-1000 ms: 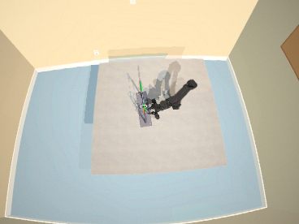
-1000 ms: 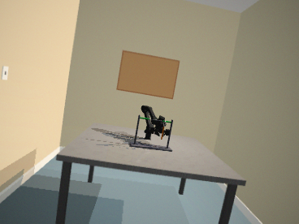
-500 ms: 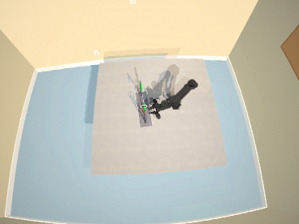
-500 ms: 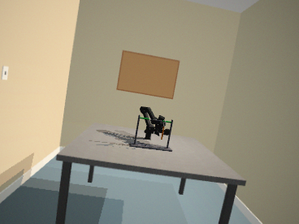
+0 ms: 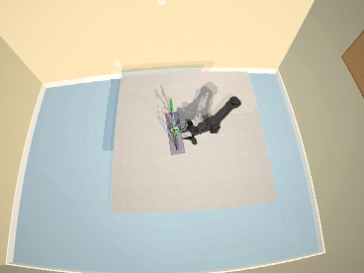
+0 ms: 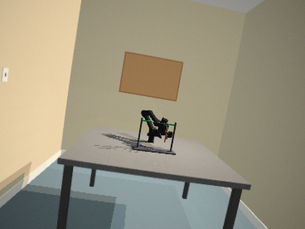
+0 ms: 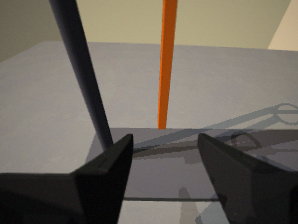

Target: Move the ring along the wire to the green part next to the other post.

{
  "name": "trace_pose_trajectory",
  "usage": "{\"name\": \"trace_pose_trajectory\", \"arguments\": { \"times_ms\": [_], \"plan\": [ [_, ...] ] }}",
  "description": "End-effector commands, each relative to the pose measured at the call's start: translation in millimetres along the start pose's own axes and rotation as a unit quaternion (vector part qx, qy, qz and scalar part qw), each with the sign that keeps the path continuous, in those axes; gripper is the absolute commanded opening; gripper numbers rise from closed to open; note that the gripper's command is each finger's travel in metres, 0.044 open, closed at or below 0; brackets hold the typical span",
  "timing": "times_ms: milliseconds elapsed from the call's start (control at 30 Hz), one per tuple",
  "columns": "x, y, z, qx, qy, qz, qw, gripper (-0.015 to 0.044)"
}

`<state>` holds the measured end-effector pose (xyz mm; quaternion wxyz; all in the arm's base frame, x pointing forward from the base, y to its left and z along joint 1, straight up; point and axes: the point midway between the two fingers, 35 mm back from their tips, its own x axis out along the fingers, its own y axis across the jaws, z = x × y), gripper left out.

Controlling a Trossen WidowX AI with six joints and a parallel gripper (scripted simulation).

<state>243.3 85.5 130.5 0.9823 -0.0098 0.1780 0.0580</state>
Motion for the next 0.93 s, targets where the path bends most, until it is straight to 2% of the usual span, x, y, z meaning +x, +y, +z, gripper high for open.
{"name": "trace_pose_trajectory", "arguments": {
  "times_ms": [0, 133, 900],
  "plan": [
    [-20, -1, 2, 0.003, -0.005, 0.000, 1.000, 0.0344],
    [-33, -3, 0, 0.003, -0.005, 0.000, 1.000, 0.0440],
    [-33, -3, 0, 0.003, -0.005, 0.000, 1.000, 0.0440]
  ]
}}
